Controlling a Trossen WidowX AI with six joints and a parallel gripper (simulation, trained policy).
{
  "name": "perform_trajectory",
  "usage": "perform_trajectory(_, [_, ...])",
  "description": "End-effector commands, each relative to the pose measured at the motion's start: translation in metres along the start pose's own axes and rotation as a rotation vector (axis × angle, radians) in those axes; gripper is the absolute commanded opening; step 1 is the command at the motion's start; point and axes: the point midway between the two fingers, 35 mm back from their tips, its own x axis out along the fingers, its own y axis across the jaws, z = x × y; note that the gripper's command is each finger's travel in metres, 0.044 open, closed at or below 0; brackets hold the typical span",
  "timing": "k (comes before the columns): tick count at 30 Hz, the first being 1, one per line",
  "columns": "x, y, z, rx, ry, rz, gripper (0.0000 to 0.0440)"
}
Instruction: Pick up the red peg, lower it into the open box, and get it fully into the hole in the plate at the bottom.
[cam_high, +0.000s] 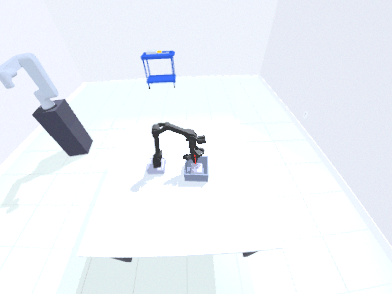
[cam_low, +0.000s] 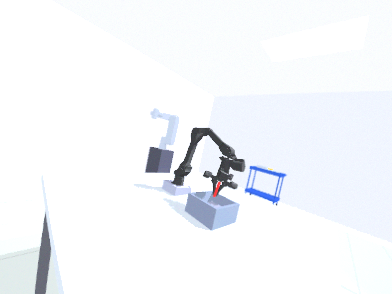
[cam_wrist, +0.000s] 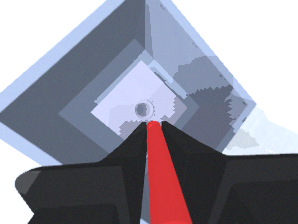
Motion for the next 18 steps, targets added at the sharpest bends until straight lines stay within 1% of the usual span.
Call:
perform_trajectory(1, [0.014, 0.001, 0.007, -0.03, 0.022, 0.012, 0.0])
perform_trajectory(9, [0.037, 0.005, 0.009, -0.11, 0.068, 0.045, 0.0])
perform_trajectory(11, [0.043, 0.005, 0.007, -0.133, 0.085, 0.05, 0.001])
perform_trajectory(13, [0.048, 0.005, 0.004, -0.154, 0.103, 0.054, 0.0042])
perform_trajectory(18, [0.059, 0.006, 0.004, -0.18, 0.135, 0.062, 0.016])
